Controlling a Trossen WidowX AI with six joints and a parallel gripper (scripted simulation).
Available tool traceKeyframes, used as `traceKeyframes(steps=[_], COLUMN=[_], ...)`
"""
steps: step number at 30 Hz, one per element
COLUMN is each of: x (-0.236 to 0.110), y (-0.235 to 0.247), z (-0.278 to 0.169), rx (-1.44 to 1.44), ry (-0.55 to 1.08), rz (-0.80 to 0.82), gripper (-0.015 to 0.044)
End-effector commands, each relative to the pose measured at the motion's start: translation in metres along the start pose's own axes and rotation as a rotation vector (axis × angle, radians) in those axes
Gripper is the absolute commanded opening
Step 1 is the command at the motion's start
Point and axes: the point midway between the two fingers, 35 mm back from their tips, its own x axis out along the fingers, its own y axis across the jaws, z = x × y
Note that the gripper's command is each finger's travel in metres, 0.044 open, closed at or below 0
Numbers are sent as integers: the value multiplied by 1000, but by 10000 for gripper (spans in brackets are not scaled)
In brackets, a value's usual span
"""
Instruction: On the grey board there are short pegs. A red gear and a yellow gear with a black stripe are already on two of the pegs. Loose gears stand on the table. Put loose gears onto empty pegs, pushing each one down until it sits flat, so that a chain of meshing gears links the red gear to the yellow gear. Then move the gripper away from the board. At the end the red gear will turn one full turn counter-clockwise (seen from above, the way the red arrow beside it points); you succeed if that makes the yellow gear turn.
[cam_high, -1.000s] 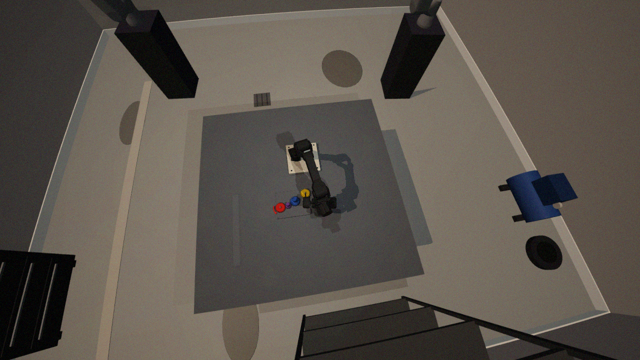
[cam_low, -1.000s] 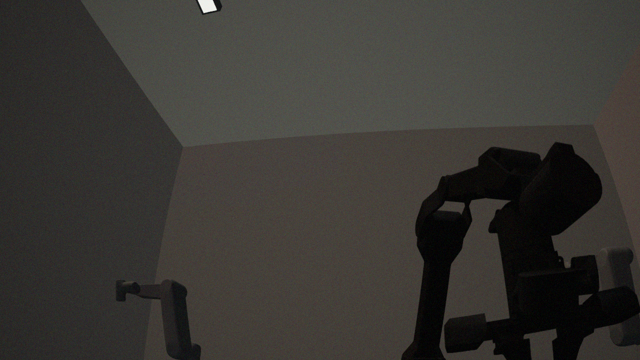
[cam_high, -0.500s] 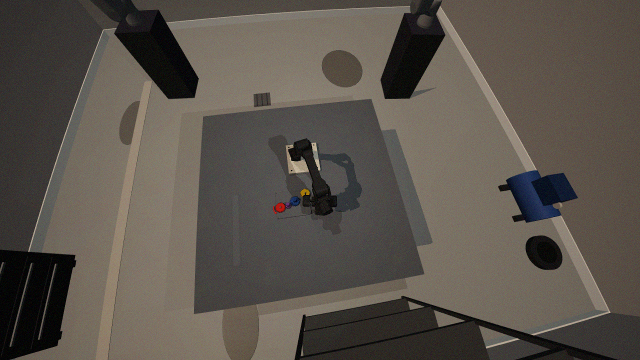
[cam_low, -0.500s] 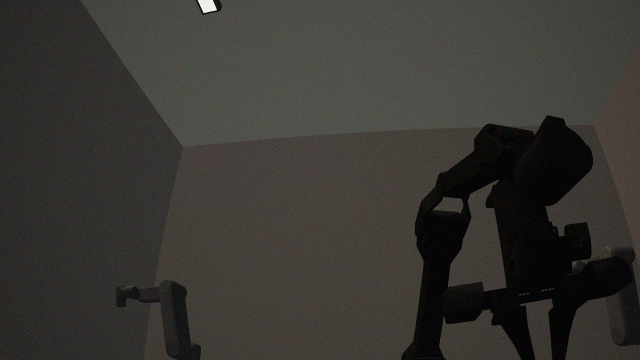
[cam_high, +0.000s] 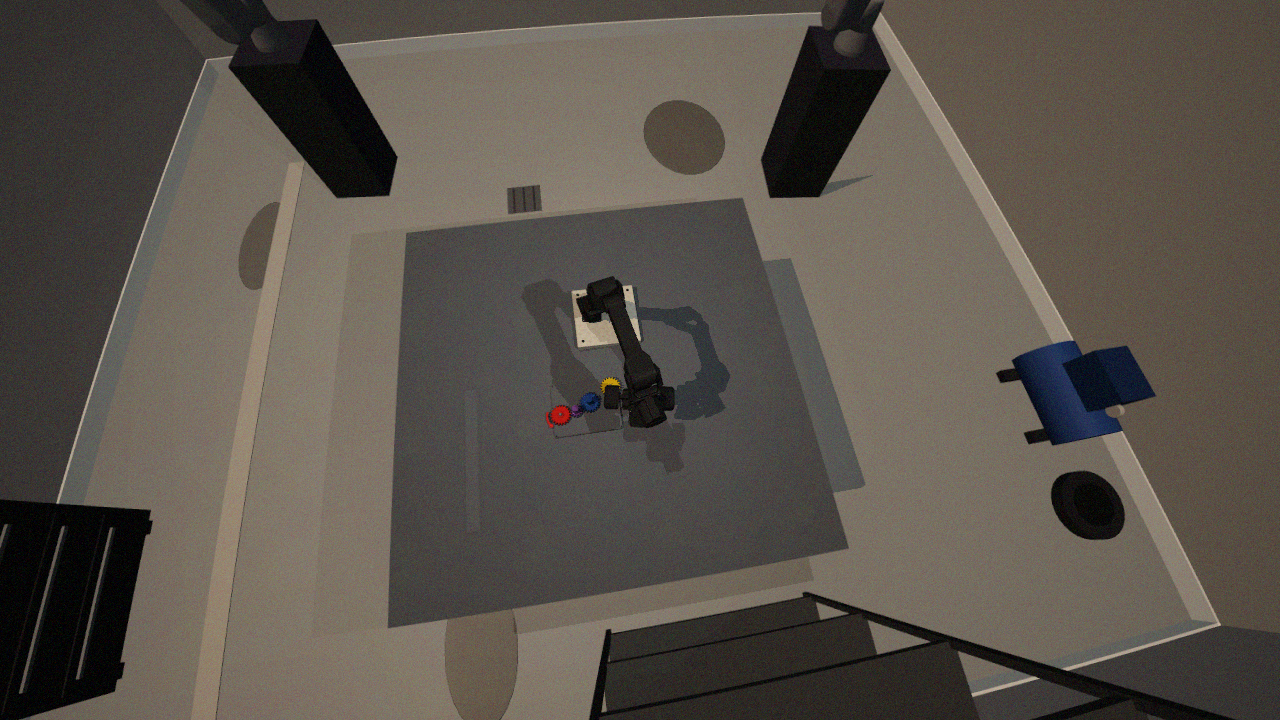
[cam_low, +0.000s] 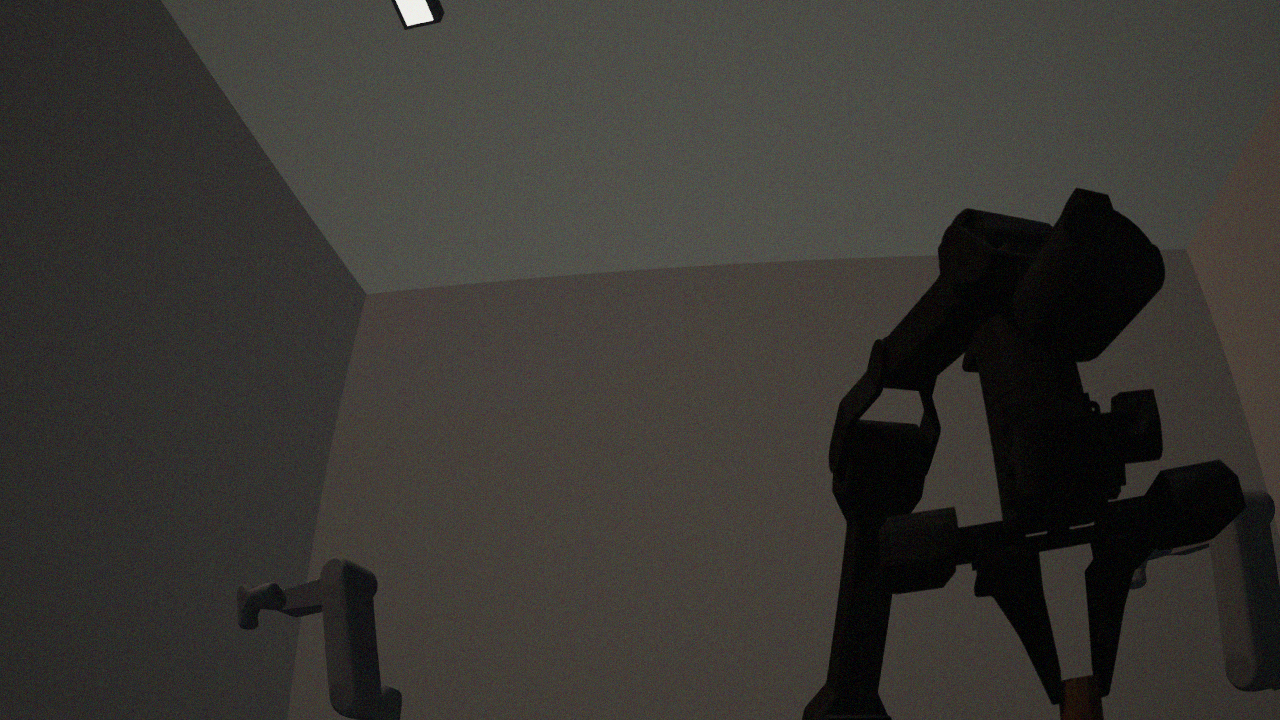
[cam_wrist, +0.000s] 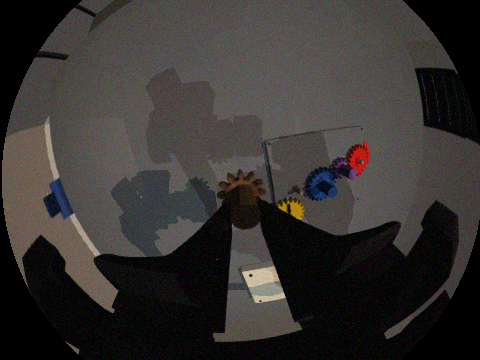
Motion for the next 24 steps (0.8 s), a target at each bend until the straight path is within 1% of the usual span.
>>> traceKeyframes(steps=[1,16,24], x=[-8,-36,-34], y=[-1,-4,-9], z=[0,-7,-8], rx=[-6,-7,-7], ry=[-4,10,10], rz=[-5,-15,-16], gripper=[0,0,0])
